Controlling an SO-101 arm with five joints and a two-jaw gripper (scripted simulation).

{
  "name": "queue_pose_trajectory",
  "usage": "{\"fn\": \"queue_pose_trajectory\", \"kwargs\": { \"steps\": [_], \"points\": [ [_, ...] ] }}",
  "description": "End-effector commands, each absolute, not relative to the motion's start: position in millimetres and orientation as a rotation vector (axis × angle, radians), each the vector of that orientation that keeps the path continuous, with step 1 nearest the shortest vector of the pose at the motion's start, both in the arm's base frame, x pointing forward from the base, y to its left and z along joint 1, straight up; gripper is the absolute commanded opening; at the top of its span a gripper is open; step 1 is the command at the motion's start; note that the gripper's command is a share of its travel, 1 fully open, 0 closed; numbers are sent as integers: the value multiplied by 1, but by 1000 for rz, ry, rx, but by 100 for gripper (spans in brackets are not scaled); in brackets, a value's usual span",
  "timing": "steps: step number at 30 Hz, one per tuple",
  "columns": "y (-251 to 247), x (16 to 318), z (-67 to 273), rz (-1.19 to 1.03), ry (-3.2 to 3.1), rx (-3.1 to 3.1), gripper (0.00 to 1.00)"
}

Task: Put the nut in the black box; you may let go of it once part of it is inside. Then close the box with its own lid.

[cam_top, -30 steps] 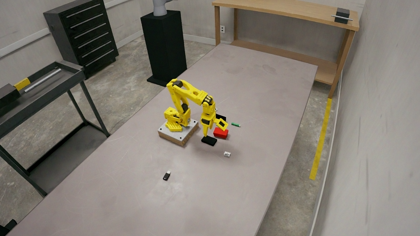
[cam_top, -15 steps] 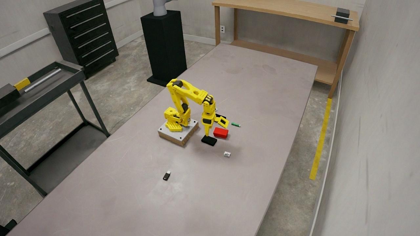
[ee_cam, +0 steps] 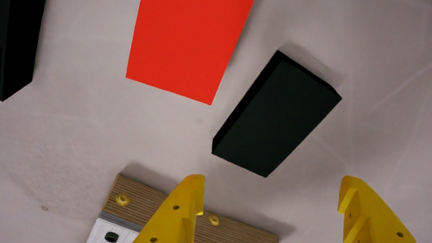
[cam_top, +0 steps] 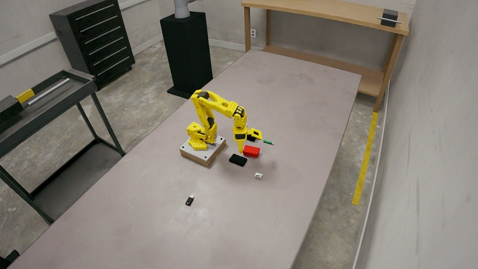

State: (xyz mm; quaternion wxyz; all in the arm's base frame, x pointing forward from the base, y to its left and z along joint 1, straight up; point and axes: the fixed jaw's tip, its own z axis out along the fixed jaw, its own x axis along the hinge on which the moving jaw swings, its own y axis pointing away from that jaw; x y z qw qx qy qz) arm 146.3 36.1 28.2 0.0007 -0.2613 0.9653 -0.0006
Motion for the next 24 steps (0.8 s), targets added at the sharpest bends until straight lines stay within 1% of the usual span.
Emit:
{"fn": "queue_pose_trajectory", "kwargs": {
  "steps": [1,14,16,24],
  "points": [
    [40,148,29,-1,2986,-966,27],
    [56,148,30,-1,2651,-1680,26],
    [56,148,30,-1,2651,-1680,26],
    [67,147,31,-2,2293,-2143,25]
  ]
}}
